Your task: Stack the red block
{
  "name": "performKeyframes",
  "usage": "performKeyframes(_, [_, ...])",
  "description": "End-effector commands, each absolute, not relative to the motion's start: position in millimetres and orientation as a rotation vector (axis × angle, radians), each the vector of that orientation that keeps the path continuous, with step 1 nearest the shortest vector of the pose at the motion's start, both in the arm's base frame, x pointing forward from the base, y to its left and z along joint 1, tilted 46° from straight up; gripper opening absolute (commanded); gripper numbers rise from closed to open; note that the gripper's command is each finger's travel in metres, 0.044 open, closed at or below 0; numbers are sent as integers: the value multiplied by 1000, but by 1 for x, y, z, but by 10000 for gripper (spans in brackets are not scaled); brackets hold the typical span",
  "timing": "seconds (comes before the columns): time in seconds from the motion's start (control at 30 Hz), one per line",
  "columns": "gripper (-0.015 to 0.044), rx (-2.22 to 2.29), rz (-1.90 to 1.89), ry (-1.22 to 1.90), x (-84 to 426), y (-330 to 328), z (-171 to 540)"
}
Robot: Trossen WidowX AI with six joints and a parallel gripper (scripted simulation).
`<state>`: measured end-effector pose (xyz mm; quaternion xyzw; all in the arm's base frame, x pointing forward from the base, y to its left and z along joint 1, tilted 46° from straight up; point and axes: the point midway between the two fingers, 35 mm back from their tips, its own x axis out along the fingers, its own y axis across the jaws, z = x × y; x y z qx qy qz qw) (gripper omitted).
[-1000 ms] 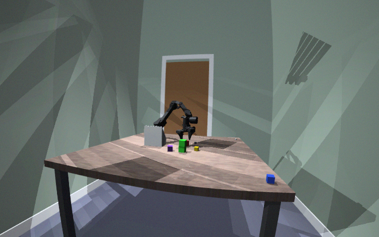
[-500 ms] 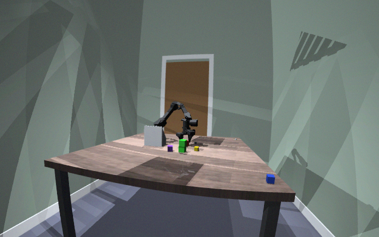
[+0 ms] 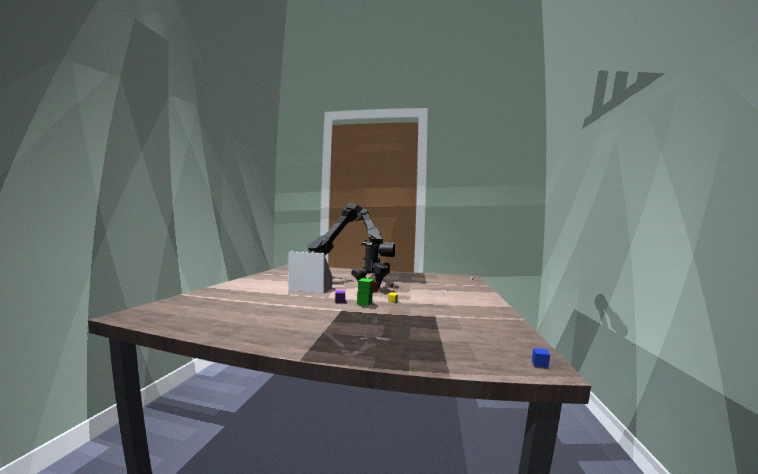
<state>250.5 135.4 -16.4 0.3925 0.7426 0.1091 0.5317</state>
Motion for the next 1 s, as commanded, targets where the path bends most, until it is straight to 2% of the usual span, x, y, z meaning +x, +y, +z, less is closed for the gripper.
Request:
performKeyframes(0.0, [440,941,260,1773,250,136,-16])
performKeyframes(0.17, [440,941,260,1773,250,136,-16])
performKeyframes(0.43, [230,941,260,1773,250,136,-16])
performKeyframes(0.7, [177,941,260,1773,250,136,-16])
performKeyframes(0.9, [19,940,259,1772,253,124,-5])
performKeyframes(0.97, [0,939,258,1772,255,117,2])
